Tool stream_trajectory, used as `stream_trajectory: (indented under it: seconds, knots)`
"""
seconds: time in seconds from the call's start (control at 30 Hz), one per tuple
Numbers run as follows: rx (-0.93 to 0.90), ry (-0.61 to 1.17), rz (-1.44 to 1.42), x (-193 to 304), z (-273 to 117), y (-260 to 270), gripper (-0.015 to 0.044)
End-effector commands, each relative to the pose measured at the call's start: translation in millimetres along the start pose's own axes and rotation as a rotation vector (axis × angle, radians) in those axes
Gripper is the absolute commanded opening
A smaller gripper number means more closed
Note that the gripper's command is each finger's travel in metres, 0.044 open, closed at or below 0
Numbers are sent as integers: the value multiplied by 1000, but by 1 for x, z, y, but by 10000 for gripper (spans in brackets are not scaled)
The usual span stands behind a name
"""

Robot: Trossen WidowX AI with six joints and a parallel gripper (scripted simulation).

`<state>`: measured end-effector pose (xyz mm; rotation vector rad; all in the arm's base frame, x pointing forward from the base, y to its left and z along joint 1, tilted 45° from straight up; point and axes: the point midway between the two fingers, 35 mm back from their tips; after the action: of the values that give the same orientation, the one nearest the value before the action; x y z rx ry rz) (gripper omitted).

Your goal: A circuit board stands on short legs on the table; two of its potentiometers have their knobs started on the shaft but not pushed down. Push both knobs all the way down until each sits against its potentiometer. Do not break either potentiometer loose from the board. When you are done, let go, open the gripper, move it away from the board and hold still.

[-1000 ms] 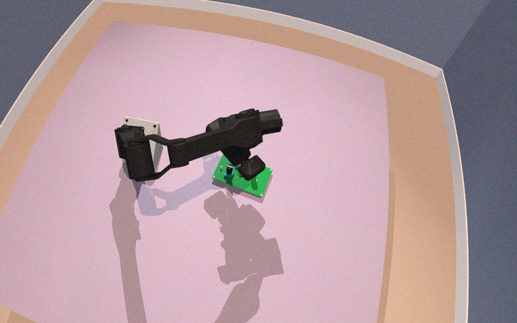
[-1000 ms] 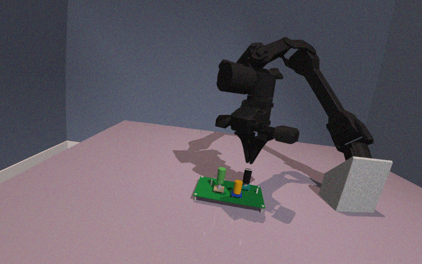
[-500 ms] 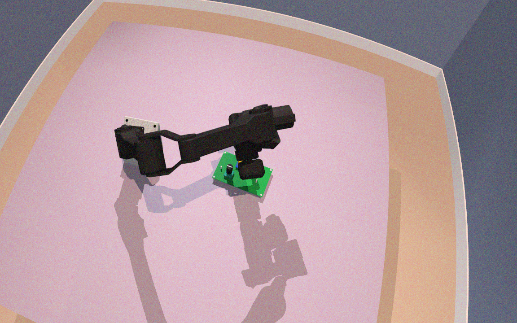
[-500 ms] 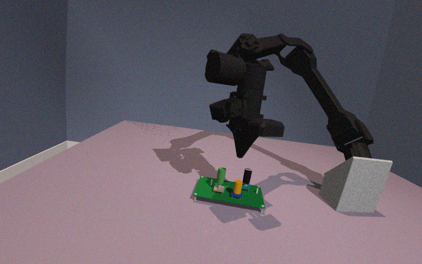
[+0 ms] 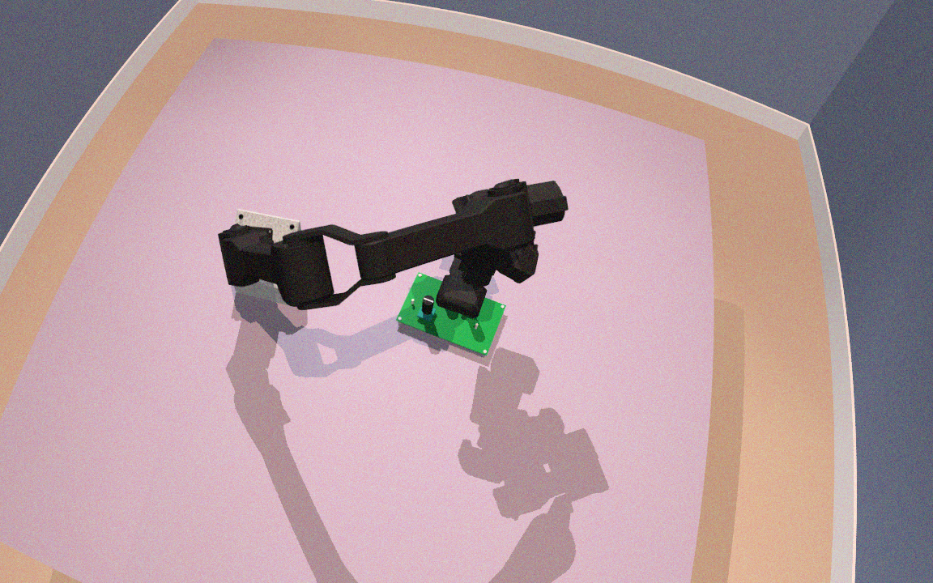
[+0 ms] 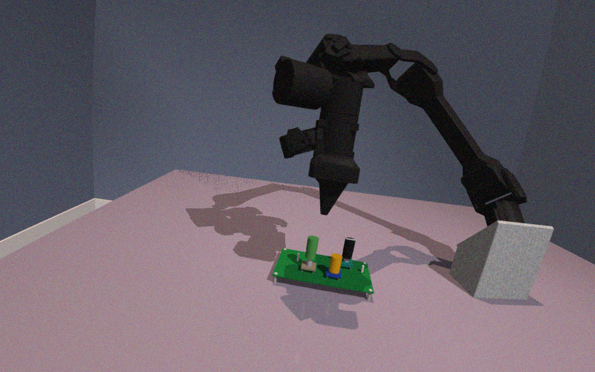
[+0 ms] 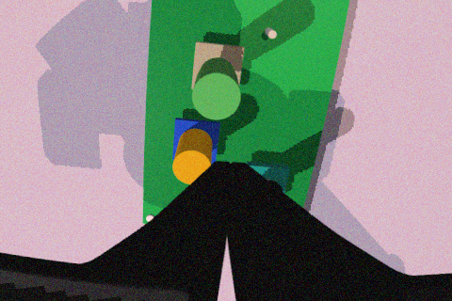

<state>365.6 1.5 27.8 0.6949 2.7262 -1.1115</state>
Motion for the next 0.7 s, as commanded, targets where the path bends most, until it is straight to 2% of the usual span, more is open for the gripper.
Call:
stream_trajectory:
  seconds: [0.0,0.27,0.4,0.67]
  knots:
    - [6,-8,150,-7,-3,6,0]
    - [8,-10,202,-9,-5,7,0]
    - [8,-10,203,-9,15,7,0]
    - [8,-10,203,-9,16,7,0]
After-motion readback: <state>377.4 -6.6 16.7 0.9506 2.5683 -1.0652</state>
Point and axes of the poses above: the point midway between the two fingers, 35 mm back from their tips, its own z axis out along the fingers, its own y axis across the jaws, x = y × z, and after that the axes turned 14 degrees about z, right-handed
